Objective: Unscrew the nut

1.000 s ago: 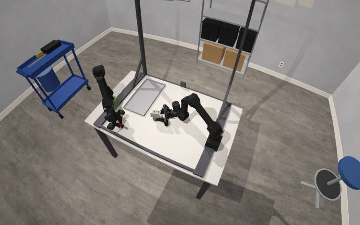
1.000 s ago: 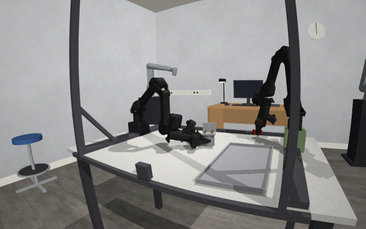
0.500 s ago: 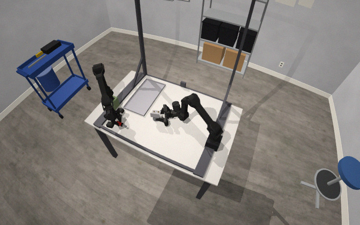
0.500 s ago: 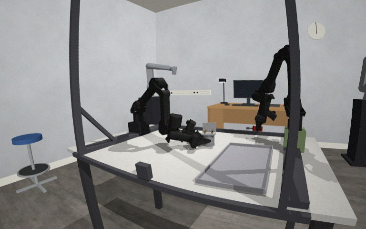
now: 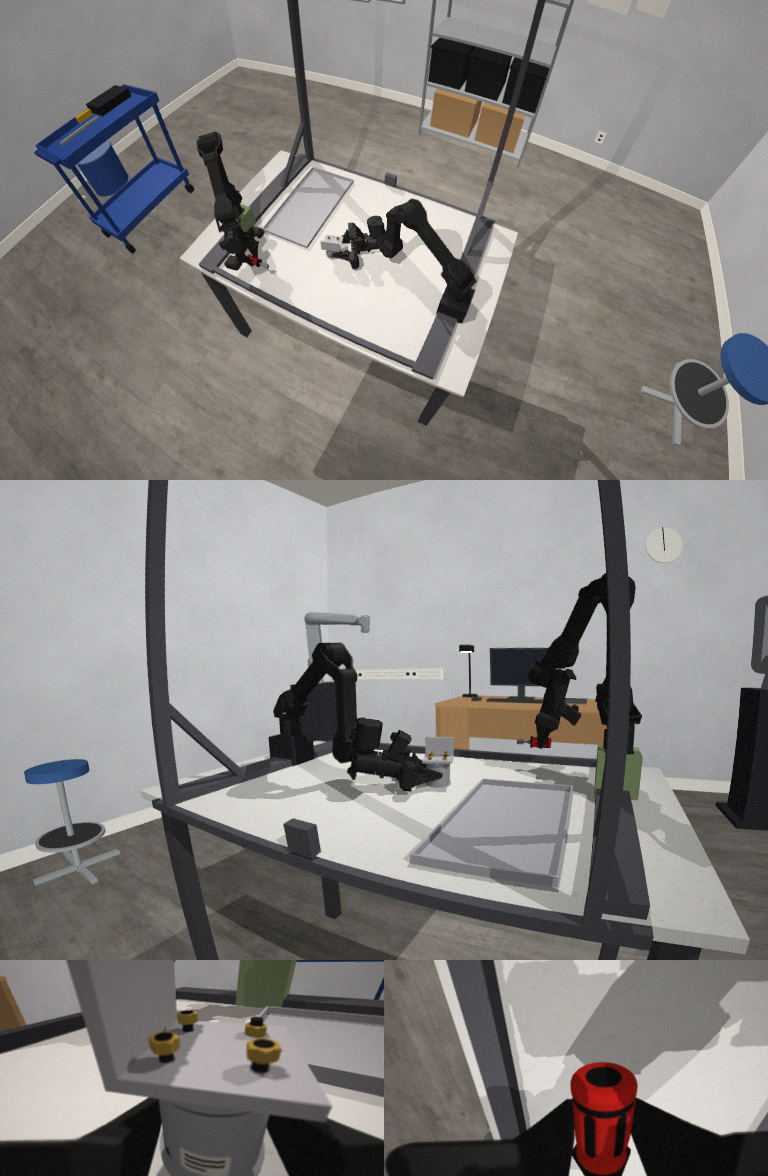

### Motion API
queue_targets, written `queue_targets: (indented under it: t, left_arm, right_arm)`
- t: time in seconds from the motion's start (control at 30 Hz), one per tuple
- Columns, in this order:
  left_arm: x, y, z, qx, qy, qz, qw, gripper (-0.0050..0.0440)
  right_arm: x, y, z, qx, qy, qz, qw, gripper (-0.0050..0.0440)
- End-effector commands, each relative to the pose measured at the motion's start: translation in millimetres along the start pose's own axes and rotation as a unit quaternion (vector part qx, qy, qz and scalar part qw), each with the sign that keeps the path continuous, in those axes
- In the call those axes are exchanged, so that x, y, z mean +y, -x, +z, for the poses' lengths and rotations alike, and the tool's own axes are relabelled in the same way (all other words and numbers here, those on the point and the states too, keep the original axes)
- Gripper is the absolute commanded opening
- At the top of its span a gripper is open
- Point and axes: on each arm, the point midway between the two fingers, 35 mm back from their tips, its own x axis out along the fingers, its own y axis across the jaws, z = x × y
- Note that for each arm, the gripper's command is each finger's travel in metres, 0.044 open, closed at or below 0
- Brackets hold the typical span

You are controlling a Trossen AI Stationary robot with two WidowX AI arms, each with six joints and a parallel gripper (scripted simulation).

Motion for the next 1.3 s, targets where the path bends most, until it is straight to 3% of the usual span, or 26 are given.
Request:
queue_targets:
  t: [0.0, 1.27]
  left_arm:
    - [-4, -3, 16, -0.014, 0.013, -0.001, 1.000, 0.0245]
    - [-4, -3, 16, -0.014, 0.013, -0.001, 1.000, 0.0245]
  right_arm:
    - [6, 18, -12, 0.016, 0.004, 0.016, 1.000, 0.0135]
    - [5, 62, -23, 0.017, 0.005, 0.016, 1.000, 0.0135]
